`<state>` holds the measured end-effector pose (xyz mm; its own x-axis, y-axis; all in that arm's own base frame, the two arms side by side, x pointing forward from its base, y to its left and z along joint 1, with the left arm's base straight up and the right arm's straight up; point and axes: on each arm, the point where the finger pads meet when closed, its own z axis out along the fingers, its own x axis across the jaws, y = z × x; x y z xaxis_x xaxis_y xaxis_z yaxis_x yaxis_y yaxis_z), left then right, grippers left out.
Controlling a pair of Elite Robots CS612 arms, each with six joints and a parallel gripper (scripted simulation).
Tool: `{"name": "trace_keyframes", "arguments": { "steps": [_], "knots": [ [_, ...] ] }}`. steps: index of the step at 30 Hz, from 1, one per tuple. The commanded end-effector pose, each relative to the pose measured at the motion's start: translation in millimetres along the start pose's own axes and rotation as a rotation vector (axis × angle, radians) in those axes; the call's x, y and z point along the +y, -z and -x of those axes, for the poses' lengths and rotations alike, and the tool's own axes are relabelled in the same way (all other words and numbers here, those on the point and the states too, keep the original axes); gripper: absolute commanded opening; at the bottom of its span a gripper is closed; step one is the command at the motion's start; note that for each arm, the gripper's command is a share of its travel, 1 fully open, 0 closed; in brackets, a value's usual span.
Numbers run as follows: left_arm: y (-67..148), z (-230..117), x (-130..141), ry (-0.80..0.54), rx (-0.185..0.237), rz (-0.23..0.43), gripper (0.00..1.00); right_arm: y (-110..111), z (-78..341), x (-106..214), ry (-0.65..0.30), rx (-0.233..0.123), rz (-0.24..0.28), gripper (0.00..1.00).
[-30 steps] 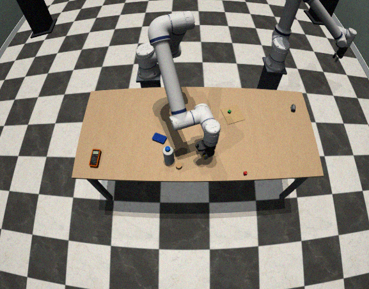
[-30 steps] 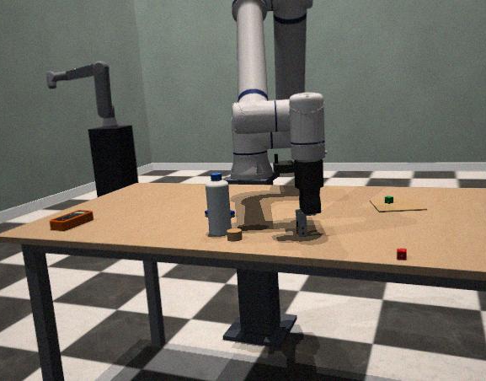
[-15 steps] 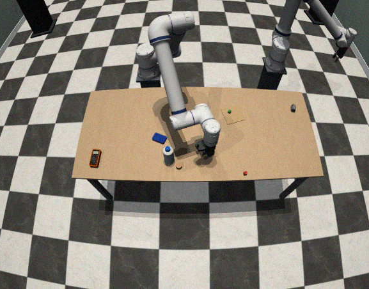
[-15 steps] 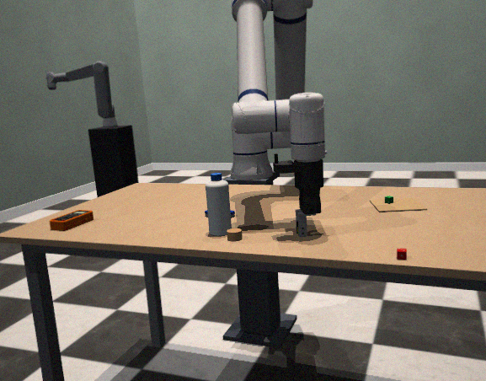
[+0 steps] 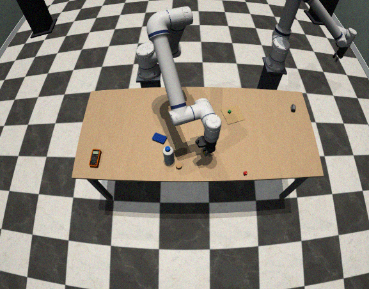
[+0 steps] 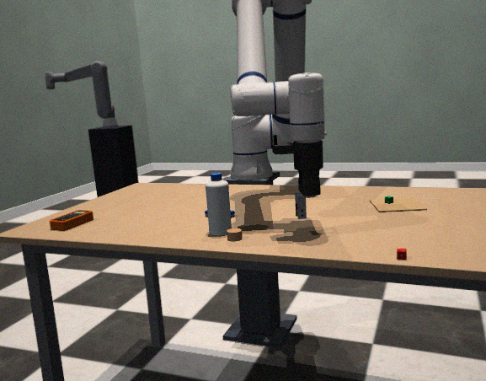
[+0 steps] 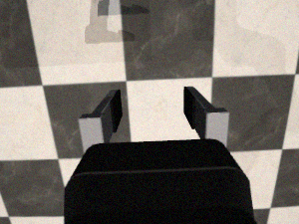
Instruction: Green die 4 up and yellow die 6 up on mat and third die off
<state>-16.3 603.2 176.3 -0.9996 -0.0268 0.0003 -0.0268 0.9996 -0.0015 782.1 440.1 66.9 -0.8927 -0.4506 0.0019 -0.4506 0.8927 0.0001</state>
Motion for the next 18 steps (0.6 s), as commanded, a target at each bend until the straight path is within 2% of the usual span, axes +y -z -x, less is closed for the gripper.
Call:
{"name": "trace_keyframes", "arguments": {
  "steps": [1,6,18],
  "knots": [
    [0.7,0.1,0.5,0.0,0.0,0.001,1.0,31.2,0.7,-0.1,0.0,-0.002,0.0,0.4],
    [0.7,0.1,0.5,0.0,0.0,0.001,1.0,51.0,0.7,-0.1,0.0,-0.002,0.0,0.4],
    [0.7,0.1,0.5,0.0,0.0,0.001,1.0,52.6,0.6,0.1,0.0,-0.002,0.0,0.4]
  ]
}}
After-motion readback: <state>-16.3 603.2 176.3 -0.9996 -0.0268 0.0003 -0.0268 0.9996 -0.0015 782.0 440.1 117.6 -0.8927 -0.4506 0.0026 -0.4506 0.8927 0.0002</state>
